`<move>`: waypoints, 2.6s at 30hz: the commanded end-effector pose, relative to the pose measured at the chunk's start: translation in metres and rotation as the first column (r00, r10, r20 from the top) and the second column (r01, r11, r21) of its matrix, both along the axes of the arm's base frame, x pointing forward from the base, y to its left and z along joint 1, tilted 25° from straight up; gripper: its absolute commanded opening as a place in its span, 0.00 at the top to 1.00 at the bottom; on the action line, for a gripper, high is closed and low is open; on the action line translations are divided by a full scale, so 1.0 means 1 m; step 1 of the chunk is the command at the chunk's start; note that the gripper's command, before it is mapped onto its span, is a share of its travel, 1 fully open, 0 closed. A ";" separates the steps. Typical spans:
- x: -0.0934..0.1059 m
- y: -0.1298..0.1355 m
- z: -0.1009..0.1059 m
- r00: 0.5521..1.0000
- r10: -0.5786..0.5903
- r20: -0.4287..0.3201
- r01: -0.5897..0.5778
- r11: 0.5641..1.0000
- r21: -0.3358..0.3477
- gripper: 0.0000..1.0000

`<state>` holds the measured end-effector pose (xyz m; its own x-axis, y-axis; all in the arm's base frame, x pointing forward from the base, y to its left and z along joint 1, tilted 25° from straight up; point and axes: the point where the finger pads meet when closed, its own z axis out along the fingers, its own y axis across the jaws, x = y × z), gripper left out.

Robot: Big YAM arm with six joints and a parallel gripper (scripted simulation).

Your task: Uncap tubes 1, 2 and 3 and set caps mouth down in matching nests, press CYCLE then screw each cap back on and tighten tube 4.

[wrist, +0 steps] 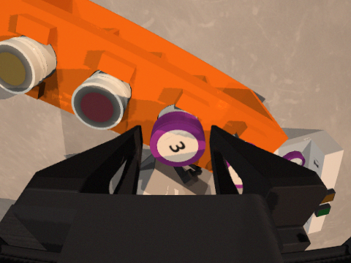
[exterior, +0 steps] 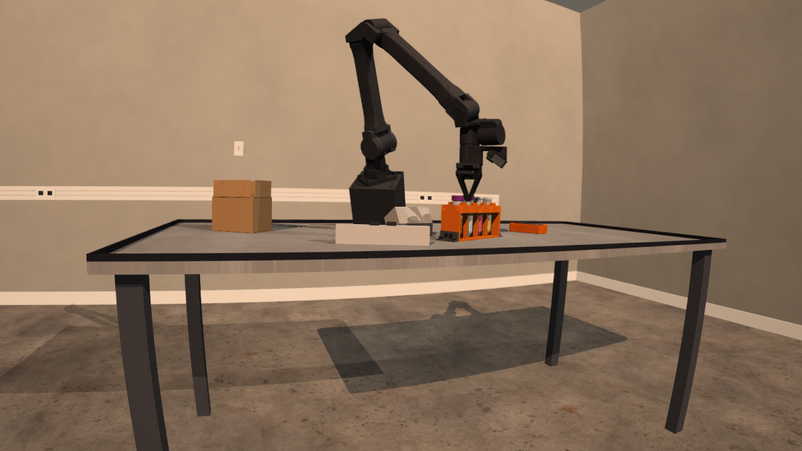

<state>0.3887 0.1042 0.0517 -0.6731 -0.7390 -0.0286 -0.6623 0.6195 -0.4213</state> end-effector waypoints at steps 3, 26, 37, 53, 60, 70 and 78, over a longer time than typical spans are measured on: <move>0.007 -0.003 0.000 0.959 -0.275 0.070 0.267 0.959 0.097 0.51; 0.006 -0.004 0.000 0.415 -0.908 0.065 0.794 0.396 0.461 0.51; 0.005 -0.005 0.000 0.048 -0.998 -0.040 0.811 0.016 0.584 0.51; 0.006 -0.004 0.004 -0.302 -0.934 -0.193 0.674 -0.352 0.650 0.51; 0.008 0.002 0.008 -0.283 -0.938 -0.200 0.674 -0.343 0.655 1.00; 0.008 0.002 0.008 -0.283 -0.938 -0.200 0.674 -0.343 0.655 1.00; 0.006 0.000 0.007 0.020 -0.998 -0.060 0.800 -0.020 0.599 1.00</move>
<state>0.3893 0.1021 0.0518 -0.4472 0.7986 -0.4028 0.8314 0.5372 0.1419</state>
